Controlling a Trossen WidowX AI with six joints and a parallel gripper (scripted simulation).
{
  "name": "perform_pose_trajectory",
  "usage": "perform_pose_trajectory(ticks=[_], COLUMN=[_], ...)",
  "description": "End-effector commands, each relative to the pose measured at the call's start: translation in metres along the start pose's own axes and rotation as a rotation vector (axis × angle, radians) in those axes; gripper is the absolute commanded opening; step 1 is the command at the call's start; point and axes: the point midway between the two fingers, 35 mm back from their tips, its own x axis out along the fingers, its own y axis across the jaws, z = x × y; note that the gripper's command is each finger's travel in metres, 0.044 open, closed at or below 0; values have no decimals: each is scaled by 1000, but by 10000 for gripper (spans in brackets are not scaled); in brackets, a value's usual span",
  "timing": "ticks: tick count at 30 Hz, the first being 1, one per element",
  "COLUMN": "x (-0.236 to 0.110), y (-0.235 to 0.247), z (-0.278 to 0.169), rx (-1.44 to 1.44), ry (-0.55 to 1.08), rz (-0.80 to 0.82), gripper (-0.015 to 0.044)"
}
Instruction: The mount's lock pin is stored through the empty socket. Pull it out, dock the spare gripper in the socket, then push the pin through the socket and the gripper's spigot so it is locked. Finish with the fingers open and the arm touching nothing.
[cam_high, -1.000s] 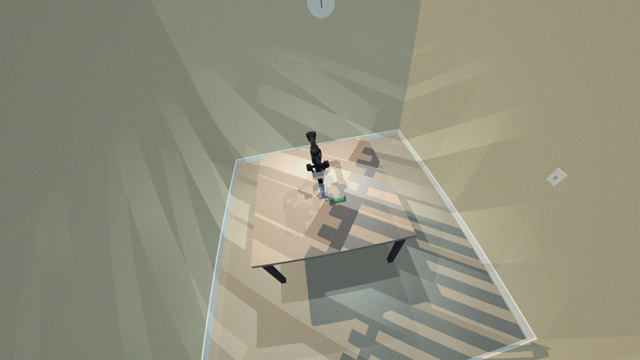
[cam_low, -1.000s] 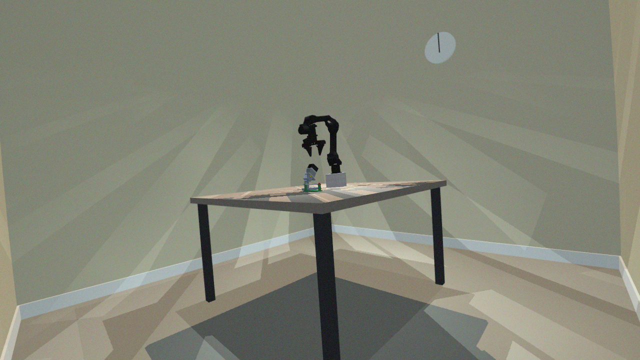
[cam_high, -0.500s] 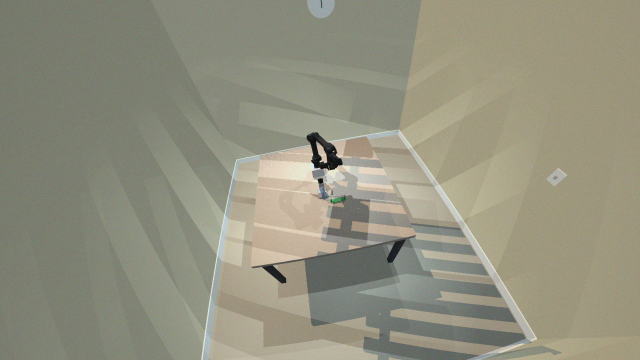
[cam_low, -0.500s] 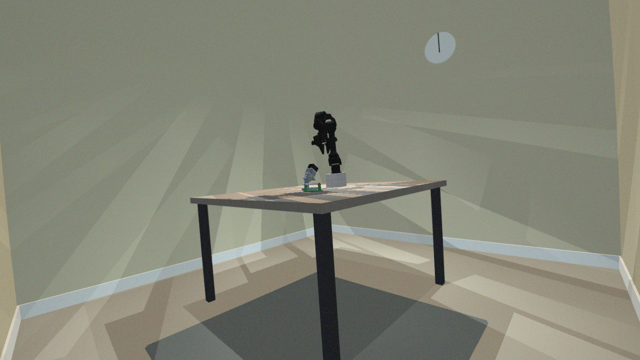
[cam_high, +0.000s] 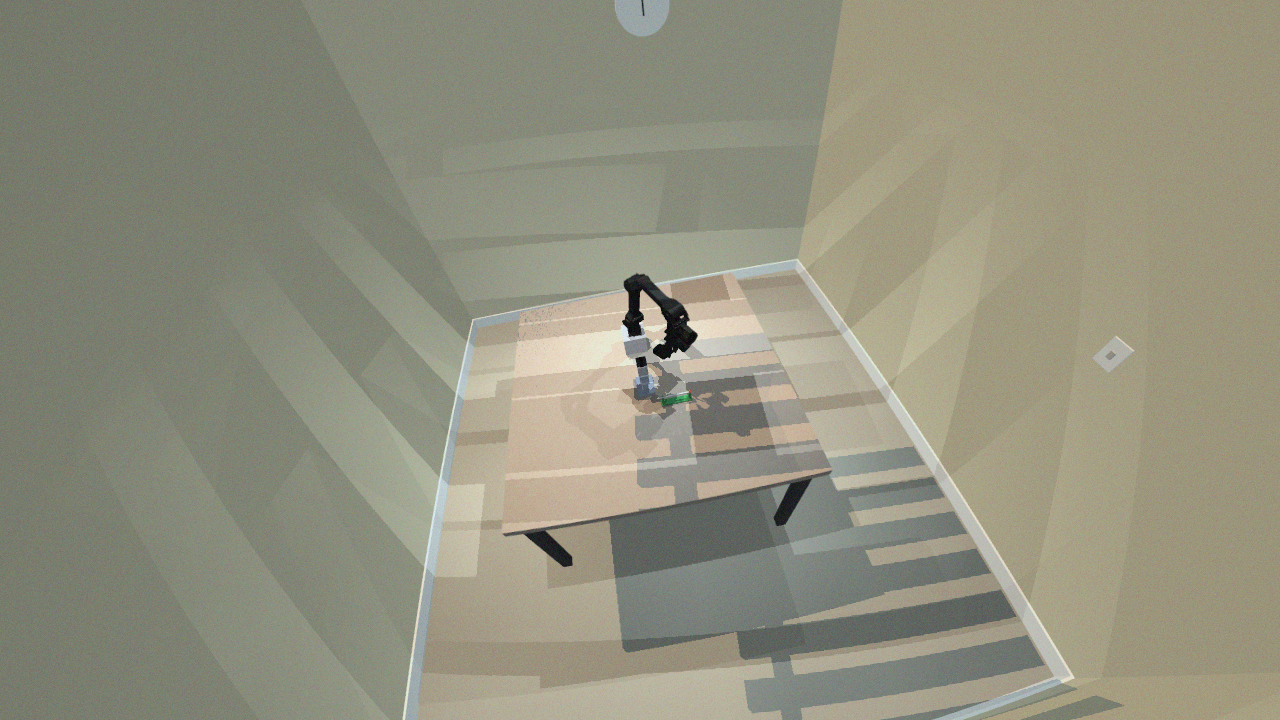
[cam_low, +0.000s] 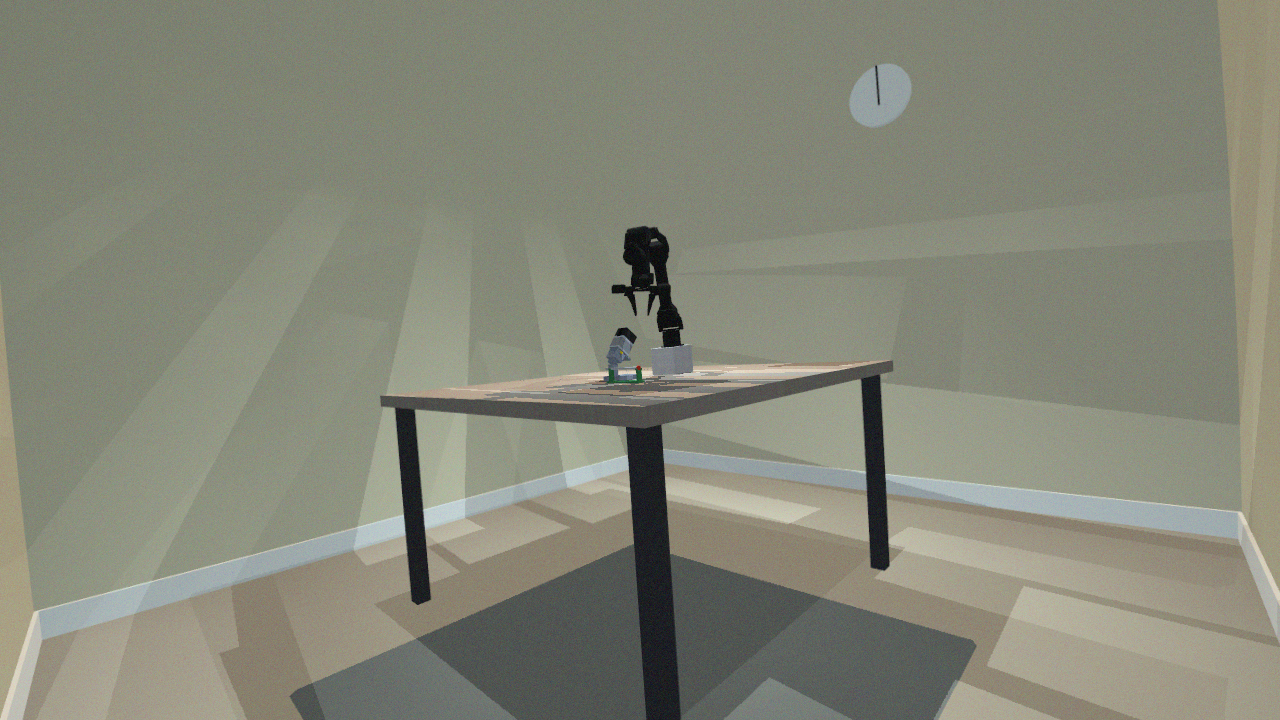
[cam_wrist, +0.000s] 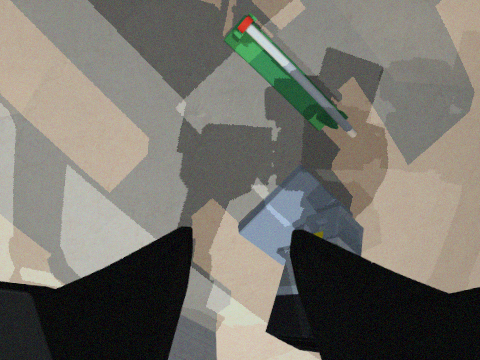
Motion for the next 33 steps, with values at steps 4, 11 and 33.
perform_pose_trajectory(ticks=[4,11,33], x=[51,64,131], y=[-48,-58,-59], z=[60,71,70], rx=[-729,-901,-901], ry=[97,130,130], rz=[-106,-117,-117], gripper=[180,180,180])
